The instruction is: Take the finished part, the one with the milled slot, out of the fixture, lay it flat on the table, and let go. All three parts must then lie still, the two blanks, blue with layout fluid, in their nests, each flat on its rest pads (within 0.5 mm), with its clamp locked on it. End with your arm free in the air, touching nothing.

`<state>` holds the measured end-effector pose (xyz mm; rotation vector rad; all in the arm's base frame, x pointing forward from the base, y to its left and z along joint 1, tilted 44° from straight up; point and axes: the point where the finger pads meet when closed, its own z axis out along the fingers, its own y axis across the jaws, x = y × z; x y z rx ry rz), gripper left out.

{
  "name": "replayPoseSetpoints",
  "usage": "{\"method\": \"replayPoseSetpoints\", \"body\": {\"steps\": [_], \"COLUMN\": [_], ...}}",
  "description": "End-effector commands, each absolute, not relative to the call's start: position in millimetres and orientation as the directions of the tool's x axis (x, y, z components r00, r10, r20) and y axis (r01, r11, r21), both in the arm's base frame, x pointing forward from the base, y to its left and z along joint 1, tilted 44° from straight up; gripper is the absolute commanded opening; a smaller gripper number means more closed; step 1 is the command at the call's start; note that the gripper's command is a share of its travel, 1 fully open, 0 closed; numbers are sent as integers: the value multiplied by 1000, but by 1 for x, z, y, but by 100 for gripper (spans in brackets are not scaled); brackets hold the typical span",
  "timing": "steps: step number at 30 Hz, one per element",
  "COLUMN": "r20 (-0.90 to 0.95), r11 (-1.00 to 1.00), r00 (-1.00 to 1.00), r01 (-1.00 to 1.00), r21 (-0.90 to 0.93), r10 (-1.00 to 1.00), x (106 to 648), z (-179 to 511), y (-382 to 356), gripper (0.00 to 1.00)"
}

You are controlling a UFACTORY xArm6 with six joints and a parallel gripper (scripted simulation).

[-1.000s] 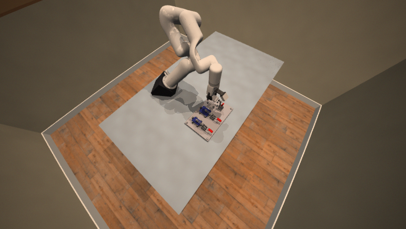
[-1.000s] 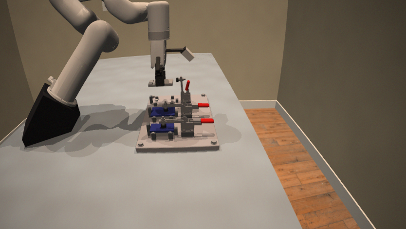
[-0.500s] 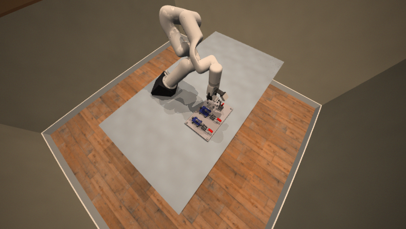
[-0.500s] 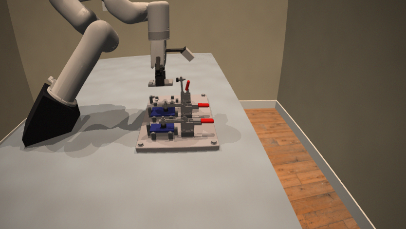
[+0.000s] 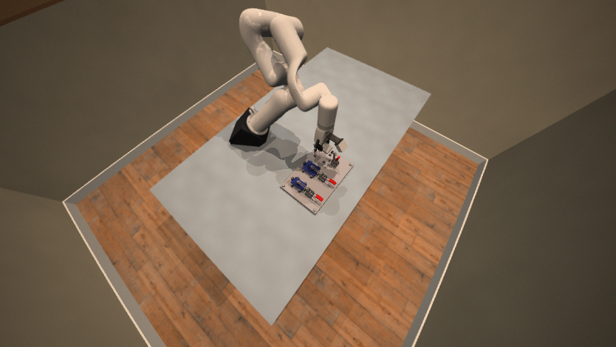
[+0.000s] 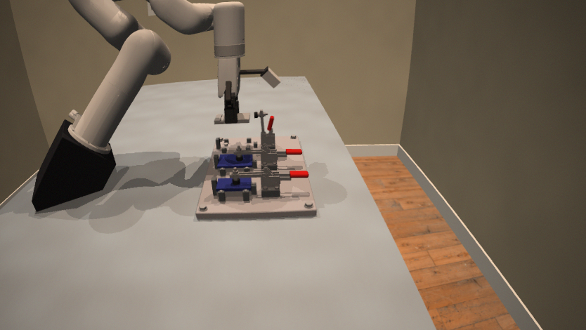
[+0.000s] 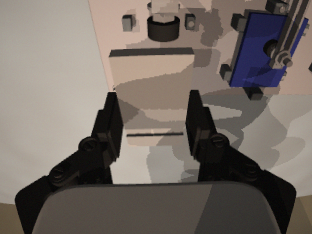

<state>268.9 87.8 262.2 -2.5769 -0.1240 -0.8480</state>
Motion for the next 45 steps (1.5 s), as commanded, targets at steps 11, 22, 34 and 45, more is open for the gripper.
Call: {"method": "replayPoseSetpoints", "body": {"steps": [11,22,34,45], "r20": [587,587,587,587], "r11": [-907,-907,-907,-907], "r00": [808,808,808,808], "r01": [212,212,212,212], "r21": [-364,-364,-364,-364], "r10": [-46,-46,-47,-47], "x": [265,260,255,251], "z": [270,279,288,295], "y": [104,125,147,166], "gripper": [0,0,0,0]}}
